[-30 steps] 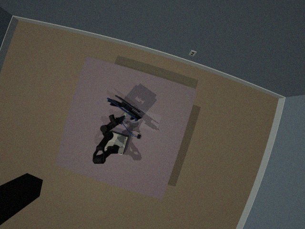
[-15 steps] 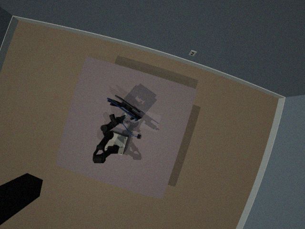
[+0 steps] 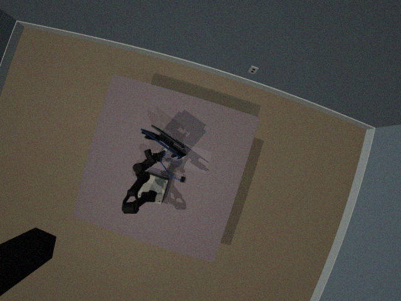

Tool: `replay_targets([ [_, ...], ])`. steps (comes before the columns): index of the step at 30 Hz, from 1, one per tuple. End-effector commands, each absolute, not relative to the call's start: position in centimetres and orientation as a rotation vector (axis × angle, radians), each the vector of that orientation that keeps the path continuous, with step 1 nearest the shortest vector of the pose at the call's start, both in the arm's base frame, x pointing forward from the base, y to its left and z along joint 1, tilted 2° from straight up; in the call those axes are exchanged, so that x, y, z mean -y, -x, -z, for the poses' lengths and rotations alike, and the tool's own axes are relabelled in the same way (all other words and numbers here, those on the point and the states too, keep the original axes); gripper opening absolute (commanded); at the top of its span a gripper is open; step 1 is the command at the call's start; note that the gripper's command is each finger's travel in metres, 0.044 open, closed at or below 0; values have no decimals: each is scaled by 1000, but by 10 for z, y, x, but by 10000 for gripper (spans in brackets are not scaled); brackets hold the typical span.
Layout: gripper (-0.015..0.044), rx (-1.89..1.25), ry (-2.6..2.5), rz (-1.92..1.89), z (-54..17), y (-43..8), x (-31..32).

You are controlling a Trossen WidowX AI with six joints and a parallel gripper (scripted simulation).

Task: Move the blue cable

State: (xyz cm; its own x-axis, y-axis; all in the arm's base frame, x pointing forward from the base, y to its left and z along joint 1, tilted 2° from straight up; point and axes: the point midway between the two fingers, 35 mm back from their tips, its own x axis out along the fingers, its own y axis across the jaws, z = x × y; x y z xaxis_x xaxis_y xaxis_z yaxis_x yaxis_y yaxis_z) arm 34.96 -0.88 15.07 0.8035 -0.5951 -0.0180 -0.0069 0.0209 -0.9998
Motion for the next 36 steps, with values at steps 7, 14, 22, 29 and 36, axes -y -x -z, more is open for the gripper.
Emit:
replay_targets([
  [7,0,-500,1493,492,-154,-355,9],
  [14,0,-499,1493,493,-154,-358,10],
  [22,0,-499,1493,494,-154,-361,11],
  [29,0,-498,1493,495,-154,-363,12],
  [36,0,-498,1493,495,-154,-364,12],
])
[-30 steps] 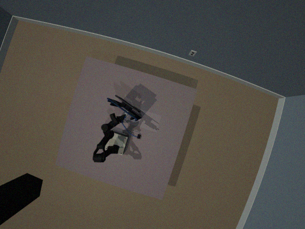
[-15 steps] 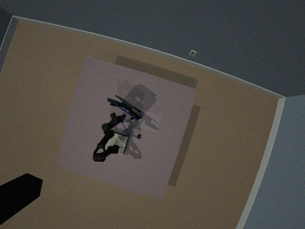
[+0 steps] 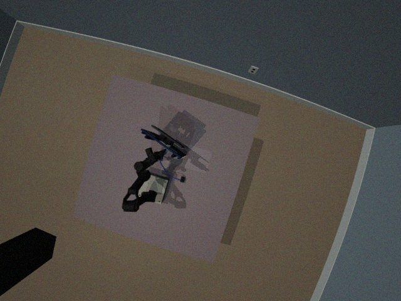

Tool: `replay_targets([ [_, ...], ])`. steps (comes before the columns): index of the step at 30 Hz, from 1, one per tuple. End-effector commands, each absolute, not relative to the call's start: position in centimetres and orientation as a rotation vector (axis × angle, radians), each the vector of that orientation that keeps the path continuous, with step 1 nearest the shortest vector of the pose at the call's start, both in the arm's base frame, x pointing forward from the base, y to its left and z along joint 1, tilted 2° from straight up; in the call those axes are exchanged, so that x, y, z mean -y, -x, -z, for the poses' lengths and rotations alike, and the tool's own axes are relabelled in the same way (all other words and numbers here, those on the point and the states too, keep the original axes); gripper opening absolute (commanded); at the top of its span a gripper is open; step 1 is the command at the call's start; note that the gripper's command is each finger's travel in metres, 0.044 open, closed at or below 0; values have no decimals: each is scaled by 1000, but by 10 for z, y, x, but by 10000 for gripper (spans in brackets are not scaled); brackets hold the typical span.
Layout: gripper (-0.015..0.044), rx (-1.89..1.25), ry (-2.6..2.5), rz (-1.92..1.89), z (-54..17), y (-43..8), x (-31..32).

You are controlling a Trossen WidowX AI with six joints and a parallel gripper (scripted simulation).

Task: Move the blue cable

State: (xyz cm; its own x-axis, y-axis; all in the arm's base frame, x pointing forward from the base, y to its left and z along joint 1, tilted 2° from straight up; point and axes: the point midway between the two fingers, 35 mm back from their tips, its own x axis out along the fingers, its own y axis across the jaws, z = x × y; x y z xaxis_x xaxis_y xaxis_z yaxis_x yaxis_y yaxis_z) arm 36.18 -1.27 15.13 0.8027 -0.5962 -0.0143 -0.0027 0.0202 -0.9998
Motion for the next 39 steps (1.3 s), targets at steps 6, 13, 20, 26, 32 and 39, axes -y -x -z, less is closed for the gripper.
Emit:
replay_targets([
  [6,0,-497,1493,495,-154,-365,12],
  [13,0,-497,1493,496,-153,-366,13],
  [20,0,-497,1493,497,-153,-367,13],
  [26,0,-496,1493,497,-153,-367,13],
  [32,0,-496,1493,498,-153,-368,14],
  [39,0,-496,1493,498,-153,-369,14],
])
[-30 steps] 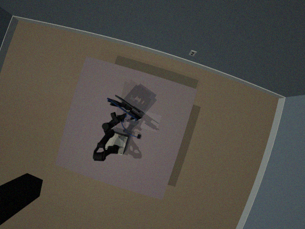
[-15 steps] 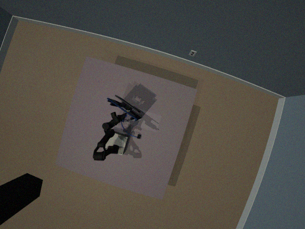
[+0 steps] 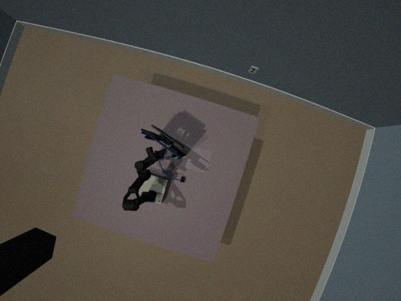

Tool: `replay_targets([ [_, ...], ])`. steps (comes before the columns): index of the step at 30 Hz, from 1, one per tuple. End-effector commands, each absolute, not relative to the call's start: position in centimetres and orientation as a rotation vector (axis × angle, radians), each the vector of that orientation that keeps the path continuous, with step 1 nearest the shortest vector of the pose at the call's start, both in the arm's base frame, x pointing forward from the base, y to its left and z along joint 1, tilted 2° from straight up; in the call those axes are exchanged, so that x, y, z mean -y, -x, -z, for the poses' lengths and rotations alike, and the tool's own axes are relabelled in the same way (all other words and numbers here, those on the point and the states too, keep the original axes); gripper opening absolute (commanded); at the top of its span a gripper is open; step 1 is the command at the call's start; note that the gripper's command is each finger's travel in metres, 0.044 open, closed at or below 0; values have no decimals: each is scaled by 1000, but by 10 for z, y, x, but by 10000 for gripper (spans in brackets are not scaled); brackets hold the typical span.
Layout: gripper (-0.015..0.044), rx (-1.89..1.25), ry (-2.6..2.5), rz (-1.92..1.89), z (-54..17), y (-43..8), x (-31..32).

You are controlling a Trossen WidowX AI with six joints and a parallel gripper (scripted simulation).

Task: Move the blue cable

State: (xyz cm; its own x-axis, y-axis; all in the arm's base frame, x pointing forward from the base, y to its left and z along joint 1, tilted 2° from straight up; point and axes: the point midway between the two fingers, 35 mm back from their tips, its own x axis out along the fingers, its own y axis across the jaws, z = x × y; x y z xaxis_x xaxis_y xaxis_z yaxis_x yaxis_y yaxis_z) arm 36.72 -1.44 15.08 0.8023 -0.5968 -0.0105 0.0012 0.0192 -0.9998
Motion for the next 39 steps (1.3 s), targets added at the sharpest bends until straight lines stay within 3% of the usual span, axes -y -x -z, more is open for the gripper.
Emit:
replay_targets([
  [1,0,-496,1493,498,-153,-369,14],
  [39,0,-494,1494,501,-153,-375,16],
])
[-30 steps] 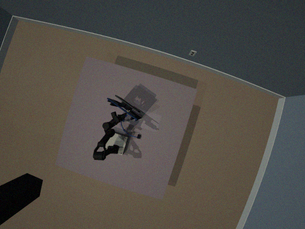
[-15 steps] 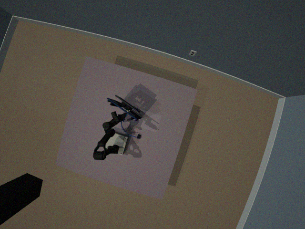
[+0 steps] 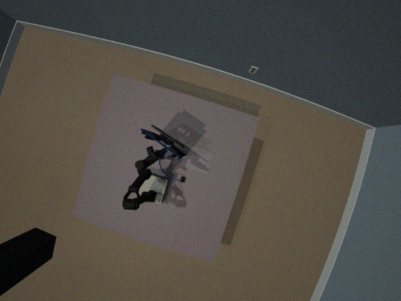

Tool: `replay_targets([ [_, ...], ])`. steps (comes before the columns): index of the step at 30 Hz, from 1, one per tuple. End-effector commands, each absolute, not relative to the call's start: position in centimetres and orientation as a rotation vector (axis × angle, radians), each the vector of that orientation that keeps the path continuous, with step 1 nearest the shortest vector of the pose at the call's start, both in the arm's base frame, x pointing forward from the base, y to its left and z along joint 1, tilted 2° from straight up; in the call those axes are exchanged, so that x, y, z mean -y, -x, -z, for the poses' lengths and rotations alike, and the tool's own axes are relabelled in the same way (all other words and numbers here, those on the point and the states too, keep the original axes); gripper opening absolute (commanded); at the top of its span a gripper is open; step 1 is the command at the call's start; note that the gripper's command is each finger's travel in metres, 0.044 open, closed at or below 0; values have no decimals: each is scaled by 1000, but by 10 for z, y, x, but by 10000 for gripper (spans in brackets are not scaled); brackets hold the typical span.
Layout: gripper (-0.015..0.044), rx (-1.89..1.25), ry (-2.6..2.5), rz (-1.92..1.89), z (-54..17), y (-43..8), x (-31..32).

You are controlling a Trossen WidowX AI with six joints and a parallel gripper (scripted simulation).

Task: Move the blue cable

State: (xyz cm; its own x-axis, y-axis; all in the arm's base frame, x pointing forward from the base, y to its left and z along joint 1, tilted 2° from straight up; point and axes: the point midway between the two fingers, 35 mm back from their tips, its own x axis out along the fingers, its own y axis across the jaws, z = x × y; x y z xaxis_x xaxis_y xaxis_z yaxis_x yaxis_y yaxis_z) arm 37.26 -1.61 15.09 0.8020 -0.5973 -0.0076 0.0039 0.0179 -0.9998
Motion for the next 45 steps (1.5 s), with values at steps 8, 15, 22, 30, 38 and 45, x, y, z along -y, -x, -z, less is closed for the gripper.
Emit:
replay_targets([
  [8,0,-493,1494,502,-153,-376,16],
  [15,0,-493,1494,502,-153,-377,16],
  [22,0,-493,1494,503,-153,-378,17],
  [30,0,-492,1494,503,-153,-379,17],
  [38,0,-492,1494,504,-153,-380,17],
  [45,0,-492,1494,504,-153,-381,18],
])
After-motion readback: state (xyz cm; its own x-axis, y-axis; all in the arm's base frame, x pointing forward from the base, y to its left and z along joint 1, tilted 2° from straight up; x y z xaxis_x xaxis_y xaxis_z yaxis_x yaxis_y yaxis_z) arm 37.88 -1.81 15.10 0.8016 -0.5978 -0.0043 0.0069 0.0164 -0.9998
